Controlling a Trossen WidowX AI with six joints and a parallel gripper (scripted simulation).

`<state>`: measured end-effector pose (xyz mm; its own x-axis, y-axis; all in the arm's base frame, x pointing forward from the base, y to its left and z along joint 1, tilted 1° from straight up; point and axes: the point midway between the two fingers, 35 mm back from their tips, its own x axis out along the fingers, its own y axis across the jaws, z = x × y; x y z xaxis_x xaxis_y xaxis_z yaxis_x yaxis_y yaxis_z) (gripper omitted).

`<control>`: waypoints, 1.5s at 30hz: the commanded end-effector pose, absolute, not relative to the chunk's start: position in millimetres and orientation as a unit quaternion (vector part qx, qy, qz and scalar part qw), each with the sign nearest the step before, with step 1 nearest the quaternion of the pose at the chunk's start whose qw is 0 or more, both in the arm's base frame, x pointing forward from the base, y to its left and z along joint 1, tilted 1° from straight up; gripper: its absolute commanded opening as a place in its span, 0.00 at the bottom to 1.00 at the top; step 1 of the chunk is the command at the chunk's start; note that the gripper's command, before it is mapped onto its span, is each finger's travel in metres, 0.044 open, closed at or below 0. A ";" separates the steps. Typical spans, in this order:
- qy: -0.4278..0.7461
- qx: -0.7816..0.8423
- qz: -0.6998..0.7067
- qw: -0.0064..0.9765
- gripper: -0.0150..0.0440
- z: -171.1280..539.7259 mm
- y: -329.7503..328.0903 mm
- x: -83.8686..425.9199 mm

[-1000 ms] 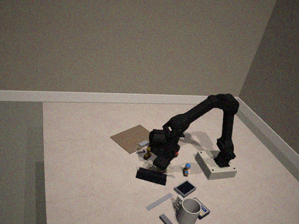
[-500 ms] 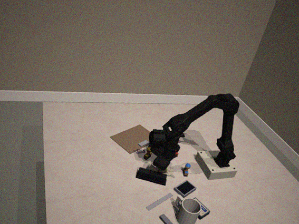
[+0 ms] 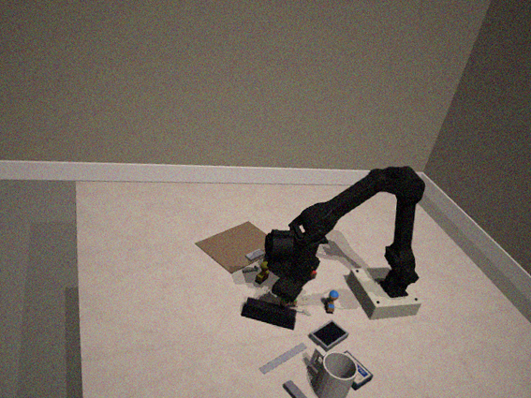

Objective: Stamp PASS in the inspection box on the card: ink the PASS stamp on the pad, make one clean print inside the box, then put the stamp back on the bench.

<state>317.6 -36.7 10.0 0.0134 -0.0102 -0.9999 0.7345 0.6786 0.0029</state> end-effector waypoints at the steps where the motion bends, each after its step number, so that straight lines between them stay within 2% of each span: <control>1: 0.641 0.282 -0.287 0.654 0.25 7.7 -37.2 318.2; 45: 0.641 0.282 -0.287 0.654 0.25 19.2 -37.3 318.2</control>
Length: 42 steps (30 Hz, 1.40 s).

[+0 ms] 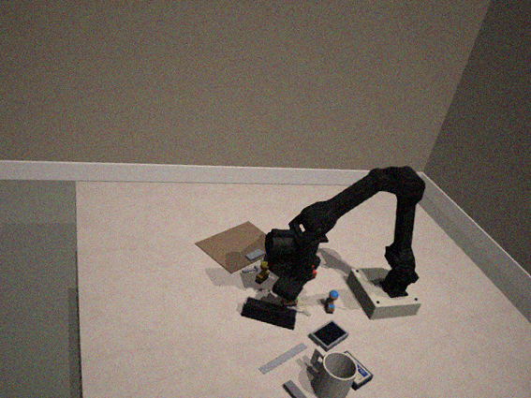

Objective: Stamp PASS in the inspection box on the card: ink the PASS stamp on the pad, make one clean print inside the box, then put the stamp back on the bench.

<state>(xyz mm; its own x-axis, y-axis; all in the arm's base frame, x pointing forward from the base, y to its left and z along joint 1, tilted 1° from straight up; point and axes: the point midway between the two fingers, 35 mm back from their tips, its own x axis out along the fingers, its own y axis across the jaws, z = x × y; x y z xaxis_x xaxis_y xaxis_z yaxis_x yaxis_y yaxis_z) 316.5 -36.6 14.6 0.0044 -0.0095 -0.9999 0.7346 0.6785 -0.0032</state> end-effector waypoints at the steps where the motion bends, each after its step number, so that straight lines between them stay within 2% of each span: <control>1: 0.641 0.282 -0.287 0.654 0.25 19.4 -37.3 318.2; 42: 0.641 0.282 -0.287 0.654 0.25 73.4 -37.6 318.4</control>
